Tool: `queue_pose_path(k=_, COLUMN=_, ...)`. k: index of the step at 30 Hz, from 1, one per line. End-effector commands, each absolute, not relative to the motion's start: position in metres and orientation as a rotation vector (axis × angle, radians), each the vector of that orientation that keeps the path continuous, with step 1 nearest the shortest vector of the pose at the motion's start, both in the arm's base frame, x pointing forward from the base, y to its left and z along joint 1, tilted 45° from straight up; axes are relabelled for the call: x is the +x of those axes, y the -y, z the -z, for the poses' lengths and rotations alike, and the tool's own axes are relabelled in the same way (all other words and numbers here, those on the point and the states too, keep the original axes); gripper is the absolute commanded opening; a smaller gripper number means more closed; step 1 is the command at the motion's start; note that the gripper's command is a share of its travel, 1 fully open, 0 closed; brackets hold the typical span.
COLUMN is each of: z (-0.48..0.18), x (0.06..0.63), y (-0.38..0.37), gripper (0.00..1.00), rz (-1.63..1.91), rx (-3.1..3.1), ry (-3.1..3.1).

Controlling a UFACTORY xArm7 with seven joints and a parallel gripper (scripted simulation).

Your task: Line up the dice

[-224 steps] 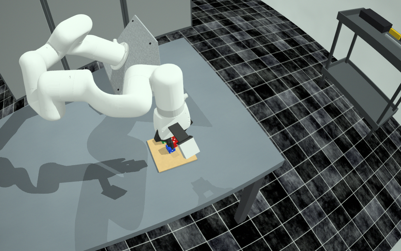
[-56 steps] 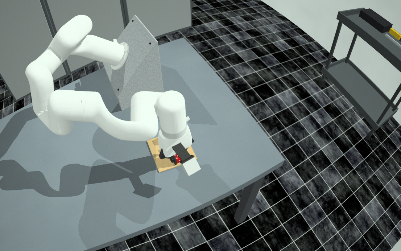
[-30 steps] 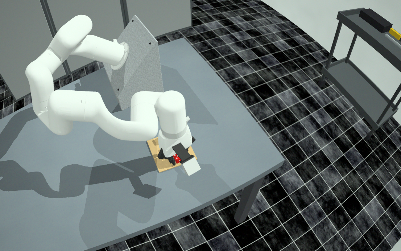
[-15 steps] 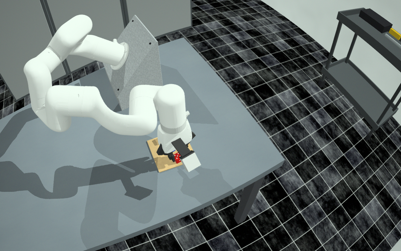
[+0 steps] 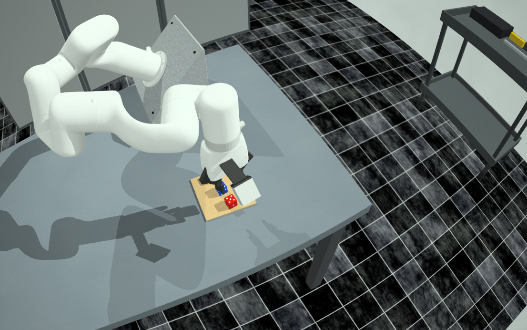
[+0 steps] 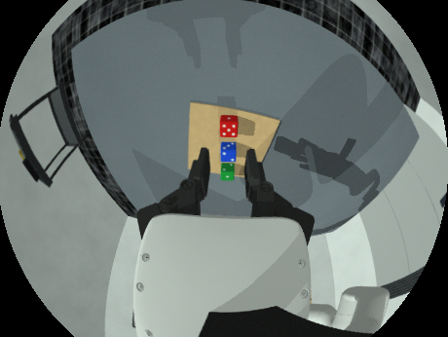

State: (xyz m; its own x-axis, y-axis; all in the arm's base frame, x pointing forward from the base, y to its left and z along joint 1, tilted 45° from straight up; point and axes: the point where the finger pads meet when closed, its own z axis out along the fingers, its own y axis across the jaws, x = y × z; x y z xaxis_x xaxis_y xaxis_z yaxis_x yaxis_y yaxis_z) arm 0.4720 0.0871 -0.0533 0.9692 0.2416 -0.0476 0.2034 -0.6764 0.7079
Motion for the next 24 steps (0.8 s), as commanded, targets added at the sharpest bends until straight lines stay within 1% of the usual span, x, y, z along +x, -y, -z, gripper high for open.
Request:
queue_pose_path(k=1, z=0.0488, x=0.4717, y=-0.0923, gripper=0.42, rz=-0.067, rx=2.335, ry=-0.312)
queue_pose_path(k=5, z=0.0483, x=0.4716, y=-0.0928, gripper=0.42, rz=-0.067, rx=2.335, ry=-0.312)
queue_pose_path(k=6, z=0.0483, x=0.4716, y=-0.0928, gripper=1.0, rz=-0.067, rx=2.335, ry=-0.312)
queue_pose_path(k=24, z=0.0483, x=0.4716, y=-0.0928, gripper=1.0, rz=-0.067, rx=2.335, ry=-0.312)
